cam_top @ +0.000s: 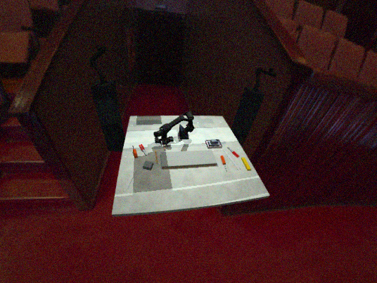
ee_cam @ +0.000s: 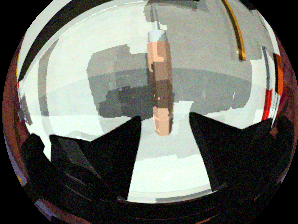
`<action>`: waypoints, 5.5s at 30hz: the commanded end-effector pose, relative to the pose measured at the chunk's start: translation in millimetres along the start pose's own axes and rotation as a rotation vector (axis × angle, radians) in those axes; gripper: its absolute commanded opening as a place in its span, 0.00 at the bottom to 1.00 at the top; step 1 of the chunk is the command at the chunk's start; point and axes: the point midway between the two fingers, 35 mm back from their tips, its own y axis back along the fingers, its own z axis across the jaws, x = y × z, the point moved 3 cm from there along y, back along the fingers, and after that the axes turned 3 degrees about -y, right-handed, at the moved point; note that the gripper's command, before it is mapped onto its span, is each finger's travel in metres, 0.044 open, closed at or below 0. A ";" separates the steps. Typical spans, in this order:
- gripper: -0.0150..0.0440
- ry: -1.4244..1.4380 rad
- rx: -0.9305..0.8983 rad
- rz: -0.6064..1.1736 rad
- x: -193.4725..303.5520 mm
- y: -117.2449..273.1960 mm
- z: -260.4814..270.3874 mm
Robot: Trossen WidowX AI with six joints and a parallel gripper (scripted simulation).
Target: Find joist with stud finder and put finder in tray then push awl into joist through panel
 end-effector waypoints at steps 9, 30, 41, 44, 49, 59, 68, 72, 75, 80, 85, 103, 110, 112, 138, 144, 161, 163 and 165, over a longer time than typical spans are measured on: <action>0.35 -0.004 -0.004 -0.001 -0.3 -1.4 1.2; 0.25 -0.006 -0.001 0.001 6.3 105.2 -3.6; 0.25 0.112 0.109 -0.021 5.5 116.8 -11.4; 0.25 0.194 0.185 -0.031 2.4 114.5 -17.9; 0.25 0.329 0.314 -0.040 -3.0 112.8 -27.5; 0.25 0.597 0.576 -0.024 -15.1 116.6 -41.1; 0.25 0.830 0.818 0.028 -26.5 127.1 -45.0; 0.25 0.930 0.926 0.063 -31.4 133.6 -43.8; 0.25 1.002 1.008 0.094 -34.9 139.0 -41.6; 0.25 1.118 1.145 0.155 -40.4 148.9 -35.4; 0.25 1.226 1.283 0.229 -45.3 159.5 -25.8; 0.25 1.503 1.610 0.439 -66.2 191.7 19.3; 0.25 1.693 1.603 0.389 -103.0 202.3 55.3; 0.25 1.747 1.600 0.374 -112.7 204.6 67.1; 0.25 2.436 1.492 0.106 -180.9 209.5 264.5; 0.25 2.574 1.453 0.026 -177.6 206.0 312.7; 0.25 2.700 1.410 -0.045 -169.4 198.2 354.5; 0.25 2.701 1.410 -0.045 -169.6 196.9 354.5; 0.25 2.701 1.410 -0.045 -169.7 195.5 354.5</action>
